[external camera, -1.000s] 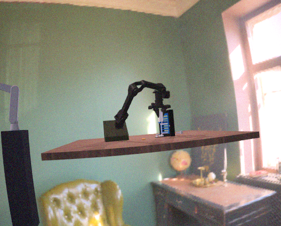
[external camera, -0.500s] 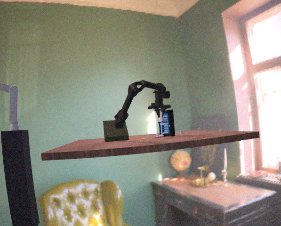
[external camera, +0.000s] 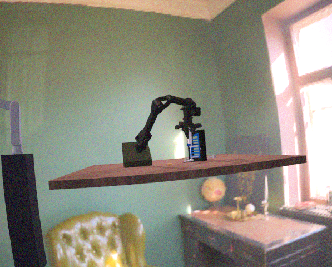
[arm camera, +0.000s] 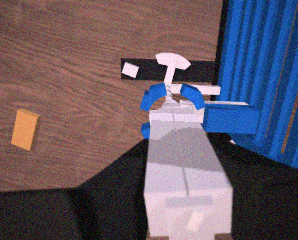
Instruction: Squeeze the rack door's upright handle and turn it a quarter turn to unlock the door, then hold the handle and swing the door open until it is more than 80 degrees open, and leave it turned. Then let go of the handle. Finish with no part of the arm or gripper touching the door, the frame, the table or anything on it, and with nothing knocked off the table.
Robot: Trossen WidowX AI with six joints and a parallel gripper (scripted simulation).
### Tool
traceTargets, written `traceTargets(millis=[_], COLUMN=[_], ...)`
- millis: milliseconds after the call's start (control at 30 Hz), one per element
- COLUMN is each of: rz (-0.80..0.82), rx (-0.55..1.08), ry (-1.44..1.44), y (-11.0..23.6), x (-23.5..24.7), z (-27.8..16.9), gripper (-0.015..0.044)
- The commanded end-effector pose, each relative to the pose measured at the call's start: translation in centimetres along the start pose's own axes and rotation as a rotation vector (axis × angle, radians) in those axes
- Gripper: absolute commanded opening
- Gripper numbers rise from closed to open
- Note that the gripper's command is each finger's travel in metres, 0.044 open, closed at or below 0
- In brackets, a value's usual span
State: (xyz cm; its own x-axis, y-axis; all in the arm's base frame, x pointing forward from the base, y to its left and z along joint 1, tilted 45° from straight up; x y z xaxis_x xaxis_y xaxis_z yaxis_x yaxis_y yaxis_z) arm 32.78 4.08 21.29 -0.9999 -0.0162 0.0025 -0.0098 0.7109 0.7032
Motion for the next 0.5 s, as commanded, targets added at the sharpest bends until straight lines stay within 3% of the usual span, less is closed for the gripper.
traceTargets(millis=[0,467], rz=[0.003,0.004], rx=[-0.002,-0.002], ry=[-0.071,-0.341], y=[0.0,0.0], x=[0.4,1.7], z=[0.2,0.7], gripper=[0.0023,0.0023])
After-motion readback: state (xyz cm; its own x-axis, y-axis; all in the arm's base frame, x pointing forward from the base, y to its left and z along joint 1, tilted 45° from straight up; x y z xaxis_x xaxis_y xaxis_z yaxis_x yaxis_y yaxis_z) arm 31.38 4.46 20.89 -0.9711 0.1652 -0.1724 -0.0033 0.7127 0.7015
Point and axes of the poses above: the point midway between the two fingers, 35 mm back from their tips, its own y axis back along the fingers, its own x axis across the jaws, z = x × y, the point moved 10 cm from there along y, back along the fingers, and after that the axes turned 11 degrees about -y, right-handed, at the moved point
